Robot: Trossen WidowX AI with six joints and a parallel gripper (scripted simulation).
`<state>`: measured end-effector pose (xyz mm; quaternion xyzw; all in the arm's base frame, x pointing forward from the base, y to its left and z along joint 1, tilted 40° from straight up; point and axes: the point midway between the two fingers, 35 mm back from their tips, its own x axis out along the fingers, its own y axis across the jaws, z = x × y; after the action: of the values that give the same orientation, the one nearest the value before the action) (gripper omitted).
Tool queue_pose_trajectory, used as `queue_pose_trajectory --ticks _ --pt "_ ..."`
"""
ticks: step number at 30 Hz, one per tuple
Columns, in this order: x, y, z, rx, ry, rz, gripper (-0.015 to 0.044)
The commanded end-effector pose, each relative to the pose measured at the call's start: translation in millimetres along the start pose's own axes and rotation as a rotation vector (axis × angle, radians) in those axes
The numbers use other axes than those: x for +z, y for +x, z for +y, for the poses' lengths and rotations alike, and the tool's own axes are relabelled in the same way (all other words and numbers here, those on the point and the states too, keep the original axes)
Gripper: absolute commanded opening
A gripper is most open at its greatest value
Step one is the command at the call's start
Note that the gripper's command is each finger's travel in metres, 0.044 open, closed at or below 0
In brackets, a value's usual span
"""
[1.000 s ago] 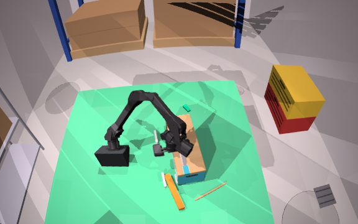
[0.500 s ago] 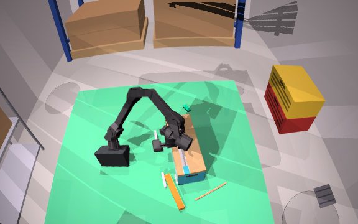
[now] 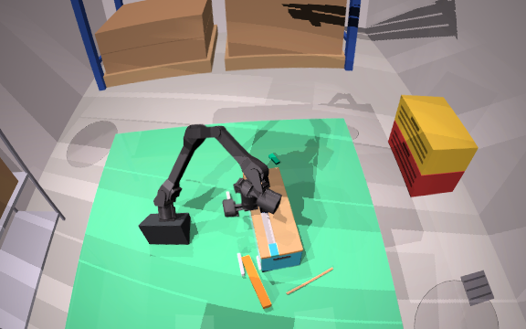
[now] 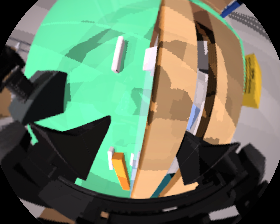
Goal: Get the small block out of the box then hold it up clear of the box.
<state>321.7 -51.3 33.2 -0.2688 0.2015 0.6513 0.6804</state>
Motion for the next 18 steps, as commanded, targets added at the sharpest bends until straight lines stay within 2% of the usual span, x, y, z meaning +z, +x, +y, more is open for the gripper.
queue_pose_trajectory --ticks 1,18 --pt "0.1 -0.8 -0.6 -0.006 0.003 0.000 0.0400" --pt "-0.9 -1.0 -0.9 -0.006 0.003 0.000 0.0400"
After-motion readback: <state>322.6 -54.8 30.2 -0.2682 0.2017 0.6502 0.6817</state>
